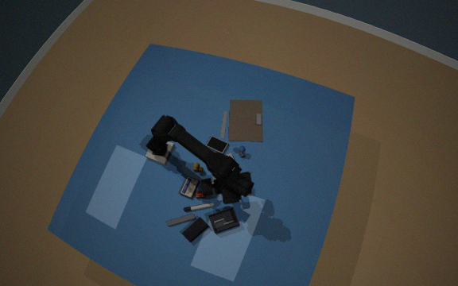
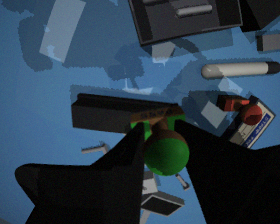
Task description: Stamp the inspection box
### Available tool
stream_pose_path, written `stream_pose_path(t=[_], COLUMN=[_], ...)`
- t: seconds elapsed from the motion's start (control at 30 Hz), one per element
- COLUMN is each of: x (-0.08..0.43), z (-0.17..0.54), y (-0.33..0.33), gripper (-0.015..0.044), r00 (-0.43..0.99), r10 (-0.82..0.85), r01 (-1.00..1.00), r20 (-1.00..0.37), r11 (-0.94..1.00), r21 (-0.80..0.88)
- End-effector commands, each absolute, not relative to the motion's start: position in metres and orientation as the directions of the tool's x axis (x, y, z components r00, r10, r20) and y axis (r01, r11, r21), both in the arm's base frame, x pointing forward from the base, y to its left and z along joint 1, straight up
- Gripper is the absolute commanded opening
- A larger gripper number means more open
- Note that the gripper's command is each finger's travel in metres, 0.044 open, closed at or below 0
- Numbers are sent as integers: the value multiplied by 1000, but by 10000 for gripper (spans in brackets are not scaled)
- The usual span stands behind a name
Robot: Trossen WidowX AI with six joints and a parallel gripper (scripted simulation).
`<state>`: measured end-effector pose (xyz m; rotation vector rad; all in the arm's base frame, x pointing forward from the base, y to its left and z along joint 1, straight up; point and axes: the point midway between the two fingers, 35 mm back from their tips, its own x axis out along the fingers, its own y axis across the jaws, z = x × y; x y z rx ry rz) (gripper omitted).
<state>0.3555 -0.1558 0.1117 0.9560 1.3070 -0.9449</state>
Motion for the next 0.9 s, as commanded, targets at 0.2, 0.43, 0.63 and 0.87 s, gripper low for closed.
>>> stream_pose_path(t=[0.2,0.43,0.63,0.87], x=[358,359,360,361], z=[110,99,89,78], y=[-189,-189,-190,-190], gripper=[0,0,0,0], r00=[33,33,33,33], r10=[-25,-25,-25,-25], r01=[942,942,942,942], r20=[-999,-999,-999,-999], r11=[335,335,335,335], r21=[23,23,23,23])
